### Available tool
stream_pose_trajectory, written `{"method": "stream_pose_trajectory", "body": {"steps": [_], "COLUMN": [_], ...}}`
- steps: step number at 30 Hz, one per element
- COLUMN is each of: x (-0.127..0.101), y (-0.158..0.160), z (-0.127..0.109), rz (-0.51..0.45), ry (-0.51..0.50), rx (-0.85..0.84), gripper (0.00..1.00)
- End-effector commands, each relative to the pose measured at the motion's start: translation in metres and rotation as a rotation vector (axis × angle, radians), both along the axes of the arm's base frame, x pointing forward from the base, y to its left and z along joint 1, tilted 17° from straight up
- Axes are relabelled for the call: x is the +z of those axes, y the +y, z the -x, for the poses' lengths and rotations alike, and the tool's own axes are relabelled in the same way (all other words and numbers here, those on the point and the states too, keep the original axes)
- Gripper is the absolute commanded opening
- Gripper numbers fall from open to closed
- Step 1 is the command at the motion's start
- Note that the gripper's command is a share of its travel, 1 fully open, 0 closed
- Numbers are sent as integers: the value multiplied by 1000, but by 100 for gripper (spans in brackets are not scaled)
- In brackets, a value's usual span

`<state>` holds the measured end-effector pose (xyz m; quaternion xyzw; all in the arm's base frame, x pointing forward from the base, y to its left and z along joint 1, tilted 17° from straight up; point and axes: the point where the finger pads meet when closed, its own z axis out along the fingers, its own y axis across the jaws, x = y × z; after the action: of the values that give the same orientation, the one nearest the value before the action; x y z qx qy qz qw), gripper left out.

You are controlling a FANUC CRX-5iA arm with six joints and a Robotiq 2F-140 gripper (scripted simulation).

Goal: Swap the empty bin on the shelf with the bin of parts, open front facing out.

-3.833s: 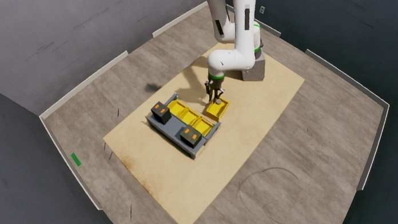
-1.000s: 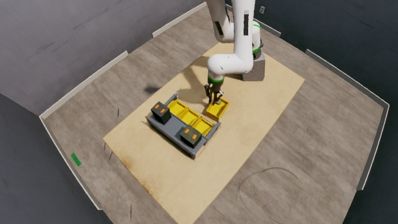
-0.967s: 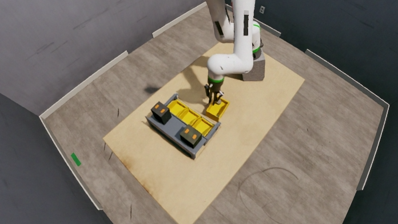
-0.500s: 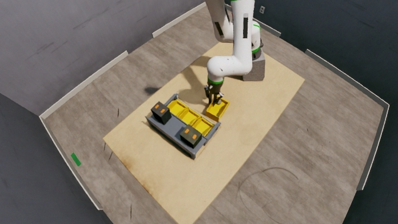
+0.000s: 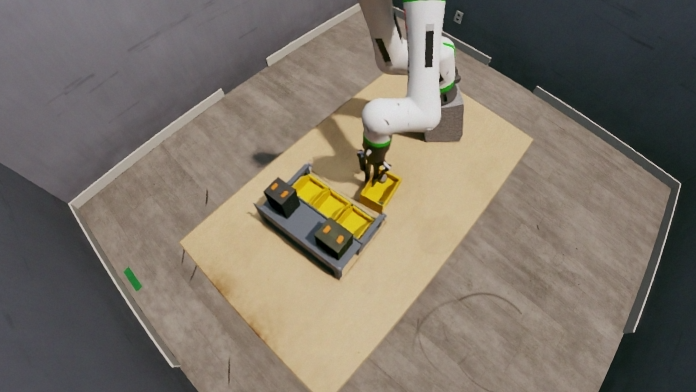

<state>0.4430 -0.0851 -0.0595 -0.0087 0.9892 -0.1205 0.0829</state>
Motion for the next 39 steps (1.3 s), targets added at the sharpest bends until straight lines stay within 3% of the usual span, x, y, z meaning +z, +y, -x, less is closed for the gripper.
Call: {"method": "stream_pose_trajectory", "body": {"steps": [1,4,5,39], "x": [0,0,0,1], "y": [0,0,0,0], "z": [-1,-1,-1,-1], "rz": [0,0,0,0], "ry": [-1,-1,-1,-1], "rx": [0,0,0,0], "gripper": [24,24,10,10]}}
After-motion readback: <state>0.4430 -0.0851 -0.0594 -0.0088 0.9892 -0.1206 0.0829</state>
